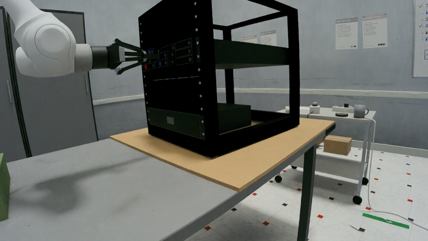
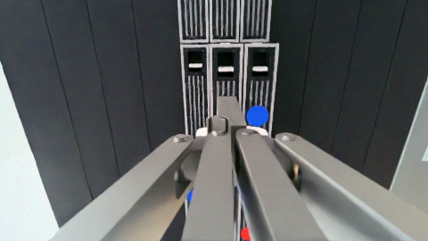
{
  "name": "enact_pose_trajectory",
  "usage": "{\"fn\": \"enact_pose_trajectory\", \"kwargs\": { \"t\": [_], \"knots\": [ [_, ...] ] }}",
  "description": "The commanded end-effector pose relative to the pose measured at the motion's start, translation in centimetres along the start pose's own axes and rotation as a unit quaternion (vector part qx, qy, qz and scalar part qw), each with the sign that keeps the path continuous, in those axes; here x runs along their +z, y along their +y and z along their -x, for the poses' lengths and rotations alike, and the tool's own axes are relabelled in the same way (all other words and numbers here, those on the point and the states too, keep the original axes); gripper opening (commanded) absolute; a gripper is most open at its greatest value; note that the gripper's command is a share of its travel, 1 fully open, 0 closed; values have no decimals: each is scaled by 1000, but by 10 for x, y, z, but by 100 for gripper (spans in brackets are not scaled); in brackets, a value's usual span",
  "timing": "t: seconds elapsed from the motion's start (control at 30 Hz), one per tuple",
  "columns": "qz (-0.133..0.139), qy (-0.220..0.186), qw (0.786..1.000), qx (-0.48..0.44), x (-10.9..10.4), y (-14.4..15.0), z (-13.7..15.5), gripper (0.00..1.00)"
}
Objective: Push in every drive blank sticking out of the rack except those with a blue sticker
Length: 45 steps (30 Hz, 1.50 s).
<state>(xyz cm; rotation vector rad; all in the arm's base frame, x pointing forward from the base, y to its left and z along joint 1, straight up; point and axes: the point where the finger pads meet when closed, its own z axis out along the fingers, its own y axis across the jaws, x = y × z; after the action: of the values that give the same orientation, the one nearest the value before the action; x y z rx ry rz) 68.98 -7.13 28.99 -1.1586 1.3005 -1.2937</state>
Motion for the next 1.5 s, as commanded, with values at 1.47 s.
{"fn": "enact_pose_trajectory", "kwargs": {
  "t": [1.47],
  "knots": [
    [0,0,1000,0,28,-1,0,10]
  ]
}}
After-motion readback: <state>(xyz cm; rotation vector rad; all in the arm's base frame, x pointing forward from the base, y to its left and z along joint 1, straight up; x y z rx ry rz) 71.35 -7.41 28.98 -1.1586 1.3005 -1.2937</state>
